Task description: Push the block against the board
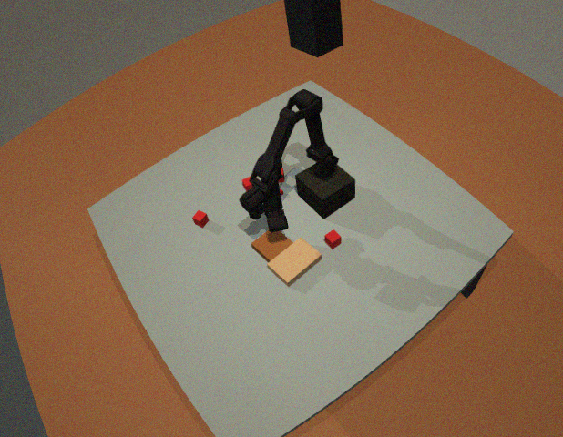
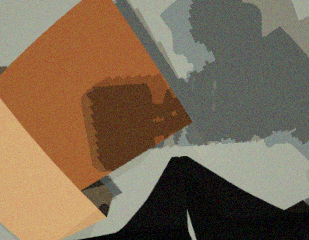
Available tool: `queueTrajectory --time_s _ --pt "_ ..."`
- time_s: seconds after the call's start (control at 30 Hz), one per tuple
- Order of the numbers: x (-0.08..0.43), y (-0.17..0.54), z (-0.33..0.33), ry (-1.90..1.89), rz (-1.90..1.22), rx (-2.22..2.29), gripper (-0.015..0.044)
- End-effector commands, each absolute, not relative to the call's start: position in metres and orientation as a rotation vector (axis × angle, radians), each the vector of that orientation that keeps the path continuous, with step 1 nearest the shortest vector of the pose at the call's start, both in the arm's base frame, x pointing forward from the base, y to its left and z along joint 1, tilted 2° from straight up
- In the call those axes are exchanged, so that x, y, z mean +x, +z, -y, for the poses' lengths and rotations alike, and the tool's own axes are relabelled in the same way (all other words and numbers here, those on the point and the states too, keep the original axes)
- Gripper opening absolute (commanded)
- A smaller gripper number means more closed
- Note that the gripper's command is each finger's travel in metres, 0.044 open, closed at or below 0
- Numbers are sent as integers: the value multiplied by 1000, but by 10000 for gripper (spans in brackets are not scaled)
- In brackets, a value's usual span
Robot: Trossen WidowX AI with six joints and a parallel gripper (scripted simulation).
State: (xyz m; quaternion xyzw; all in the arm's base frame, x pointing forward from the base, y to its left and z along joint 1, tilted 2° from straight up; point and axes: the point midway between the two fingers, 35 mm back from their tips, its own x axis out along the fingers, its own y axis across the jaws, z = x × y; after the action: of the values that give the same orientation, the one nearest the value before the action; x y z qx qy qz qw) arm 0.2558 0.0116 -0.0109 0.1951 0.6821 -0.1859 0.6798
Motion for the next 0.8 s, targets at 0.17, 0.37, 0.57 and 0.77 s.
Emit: queueTrajectory --time_s 0.17,0.37,0.57,0.77 --pt "242 -12 -32 -171 -1574 197 0" --pt "233 -12 -44 -13 -1584 41 0" --pt "232 -12 -45 5 -1584 24 0" --pt "230 -66 -46 5 -1584 24 0"
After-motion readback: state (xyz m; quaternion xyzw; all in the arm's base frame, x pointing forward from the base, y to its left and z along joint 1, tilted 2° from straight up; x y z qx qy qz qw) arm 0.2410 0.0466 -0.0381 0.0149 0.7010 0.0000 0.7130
